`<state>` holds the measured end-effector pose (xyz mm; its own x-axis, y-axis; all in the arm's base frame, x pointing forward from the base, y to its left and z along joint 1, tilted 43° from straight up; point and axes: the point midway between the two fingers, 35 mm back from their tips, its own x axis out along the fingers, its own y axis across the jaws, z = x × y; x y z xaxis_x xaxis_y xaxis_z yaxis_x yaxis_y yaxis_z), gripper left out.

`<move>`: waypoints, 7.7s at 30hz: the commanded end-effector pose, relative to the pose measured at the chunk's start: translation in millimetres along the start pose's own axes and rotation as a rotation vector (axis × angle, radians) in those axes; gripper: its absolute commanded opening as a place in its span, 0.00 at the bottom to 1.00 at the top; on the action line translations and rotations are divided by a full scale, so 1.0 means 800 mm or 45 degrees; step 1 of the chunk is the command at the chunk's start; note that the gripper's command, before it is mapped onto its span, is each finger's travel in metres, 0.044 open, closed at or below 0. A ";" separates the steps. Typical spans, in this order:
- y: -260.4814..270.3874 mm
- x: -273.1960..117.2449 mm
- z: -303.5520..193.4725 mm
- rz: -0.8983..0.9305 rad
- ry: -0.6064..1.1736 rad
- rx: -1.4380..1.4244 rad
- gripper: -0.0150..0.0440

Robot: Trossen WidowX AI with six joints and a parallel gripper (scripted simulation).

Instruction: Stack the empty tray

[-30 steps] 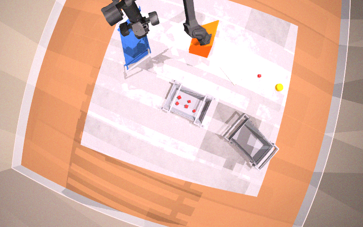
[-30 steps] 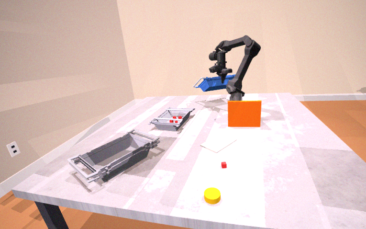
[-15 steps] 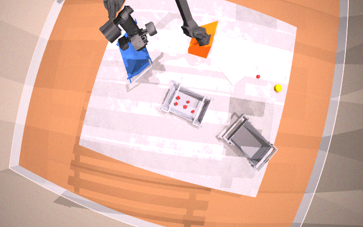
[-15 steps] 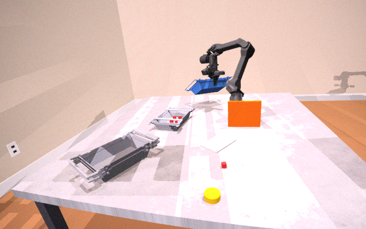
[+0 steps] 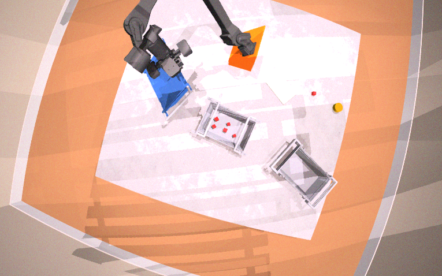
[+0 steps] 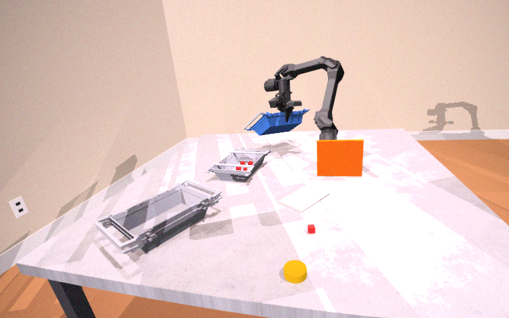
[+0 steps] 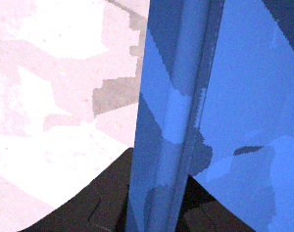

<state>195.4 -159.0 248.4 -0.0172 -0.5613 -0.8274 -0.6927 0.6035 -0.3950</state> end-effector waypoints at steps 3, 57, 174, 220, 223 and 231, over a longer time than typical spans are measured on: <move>-0.009 -0.003 0.035 -0.015 -0.015 -0.067 0.25; 0.097 0.011 0.335 -0.058 0.123 -0.712 0.25; 0.142 0.102 0.348 -0.097 0.161 -0.796 0.25; 0.150 0.140 0.335 -0.097 0.162 -0.797 0.25; 0.150 0.140 0.335 -0.097 0.163 -0.797 0.25; 0.150 0.149 0.333 -0.097 0.163 -0.797 0.25</move>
<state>305.2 4.8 0.5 0.0096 -0.6787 -0.7343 -0.9845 0.1221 -0.1258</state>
